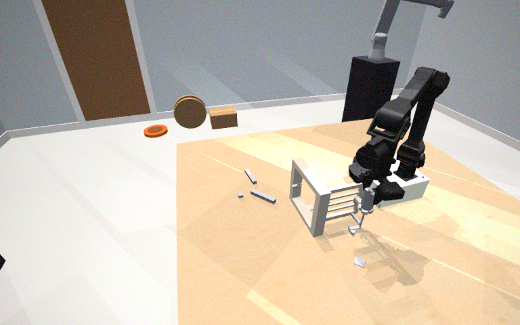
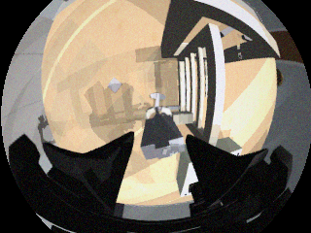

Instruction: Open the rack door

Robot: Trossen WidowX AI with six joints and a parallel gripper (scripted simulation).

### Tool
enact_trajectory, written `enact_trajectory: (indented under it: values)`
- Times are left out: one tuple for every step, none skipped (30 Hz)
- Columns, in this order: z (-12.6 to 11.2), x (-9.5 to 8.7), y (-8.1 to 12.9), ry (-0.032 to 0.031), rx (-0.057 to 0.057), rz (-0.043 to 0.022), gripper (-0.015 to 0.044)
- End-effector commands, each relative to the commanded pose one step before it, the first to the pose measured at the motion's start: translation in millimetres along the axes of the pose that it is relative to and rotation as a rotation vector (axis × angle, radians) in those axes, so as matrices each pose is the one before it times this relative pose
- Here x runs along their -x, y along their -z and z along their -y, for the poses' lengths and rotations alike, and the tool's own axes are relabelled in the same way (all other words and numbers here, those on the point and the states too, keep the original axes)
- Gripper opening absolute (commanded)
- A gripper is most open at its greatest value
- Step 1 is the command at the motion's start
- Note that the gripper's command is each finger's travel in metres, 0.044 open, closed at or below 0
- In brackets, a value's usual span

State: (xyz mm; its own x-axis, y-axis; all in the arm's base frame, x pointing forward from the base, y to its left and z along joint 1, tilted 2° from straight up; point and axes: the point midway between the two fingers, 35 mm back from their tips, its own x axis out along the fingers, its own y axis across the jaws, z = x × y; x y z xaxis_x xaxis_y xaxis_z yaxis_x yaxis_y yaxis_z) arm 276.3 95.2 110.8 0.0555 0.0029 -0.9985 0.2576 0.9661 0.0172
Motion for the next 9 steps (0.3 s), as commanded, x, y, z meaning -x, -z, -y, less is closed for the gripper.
enact_trajectory:
  values:
    - [-0.26, 9.57, -0.94, -0.00155, -0.0036, 0.00845, 0.0289]
    - [-0.03, 1.49, 0.00, 0.00000, 0.0000, -0.00001, 0.0289]
    - [-0.03, 1.49, 0.01, 0.00000, 0.0000, -0.00001, 0.0289]
    - [-0.02, 1.49, 0.02, 0.00000, 0.0000, -0.00001, 0.0289]
    - [-0.02, 1.50, 0.03, 0.00000, 0.0000, -0.00001, 0.0289]
    - [-0.01, 1.50, 0.03, 0.00000, 0.0000, -0.00001, 0.0289]
    - [-0.01, 1.50, 0.04, 0.00000, 0.0000, -0.00001, 0.0289]
    - [0.00, 1.50, 0.05, 0.00000, 0.0000, -0.00001, 0.0289]
    - [0.00, 1.50, 0.05, 0.00000, 0.0000, -0.00001, 0.0289]
